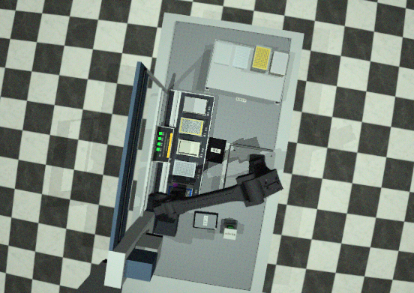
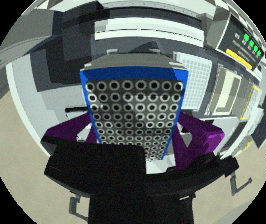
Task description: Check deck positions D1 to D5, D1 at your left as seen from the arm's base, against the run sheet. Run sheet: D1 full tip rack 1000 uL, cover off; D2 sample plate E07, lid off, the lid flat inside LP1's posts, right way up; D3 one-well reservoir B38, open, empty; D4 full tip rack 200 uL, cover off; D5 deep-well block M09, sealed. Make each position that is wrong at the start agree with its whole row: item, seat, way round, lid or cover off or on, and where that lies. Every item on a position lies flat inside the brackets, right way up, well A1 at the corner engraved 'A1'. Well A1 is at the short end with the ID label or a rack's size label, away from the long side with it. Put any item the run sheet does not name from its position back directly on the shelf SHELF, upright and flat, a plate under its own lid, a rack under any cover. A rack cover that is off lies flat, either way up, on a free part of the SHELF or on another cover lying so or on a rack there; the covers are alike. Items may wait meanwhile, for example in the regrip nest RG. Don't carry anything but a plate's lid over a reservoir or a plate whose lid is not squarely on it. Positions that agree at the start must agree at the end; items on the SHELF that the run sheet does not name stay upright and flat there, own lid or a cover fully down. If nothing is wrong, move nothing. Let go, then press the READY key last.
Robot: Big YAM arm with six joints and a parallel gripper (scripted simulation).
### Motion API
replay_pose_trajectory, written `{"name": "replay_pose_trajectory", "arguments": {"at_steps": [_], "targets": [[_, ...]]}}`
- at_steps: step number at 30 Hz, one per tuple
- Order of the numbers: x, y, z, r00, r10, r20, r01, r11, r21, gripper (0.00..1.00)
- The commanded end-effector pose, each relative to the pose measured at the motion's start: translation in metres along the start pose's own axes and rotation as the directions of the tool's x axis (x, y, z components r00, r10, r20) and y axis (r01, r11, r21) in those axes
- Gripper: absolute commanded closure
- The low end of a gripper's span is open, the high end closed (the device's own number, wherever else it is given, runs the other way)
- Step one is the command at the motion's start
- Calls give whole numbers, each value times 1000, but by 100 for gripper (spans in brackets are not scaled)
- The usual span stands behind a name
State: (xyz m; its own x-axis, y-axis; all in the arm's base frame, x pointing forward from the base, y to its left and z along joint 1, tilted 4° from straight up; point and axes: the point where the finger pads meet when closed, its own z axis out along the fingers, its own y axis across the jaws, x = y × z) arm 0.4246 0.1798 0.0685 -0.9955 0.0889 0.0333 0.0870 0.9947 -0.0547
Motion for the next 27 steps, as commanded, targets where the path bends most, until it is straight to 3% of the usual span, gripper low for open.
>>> {"name": "replay_pose_trajectory", "arguments": {"at_steps": [1,4,9,13,18,21,27], "targets": [[-20,13,-31,998,3,58,-1,999,-34,100],[-20,13,-45,997,4,74,-1,999,-42,100],[-19,14,-46,998,3,60,-1,999,-35,100],[-18,14,-60,997,3,75,1,999,-43,100],[-18,15,-57,998,0,59,2,999,-34,100],[-18,13,-71,997,4,75,-1,999,-43,100],[-17,14,-75,998,1,65,2,999,-37,100]]}}
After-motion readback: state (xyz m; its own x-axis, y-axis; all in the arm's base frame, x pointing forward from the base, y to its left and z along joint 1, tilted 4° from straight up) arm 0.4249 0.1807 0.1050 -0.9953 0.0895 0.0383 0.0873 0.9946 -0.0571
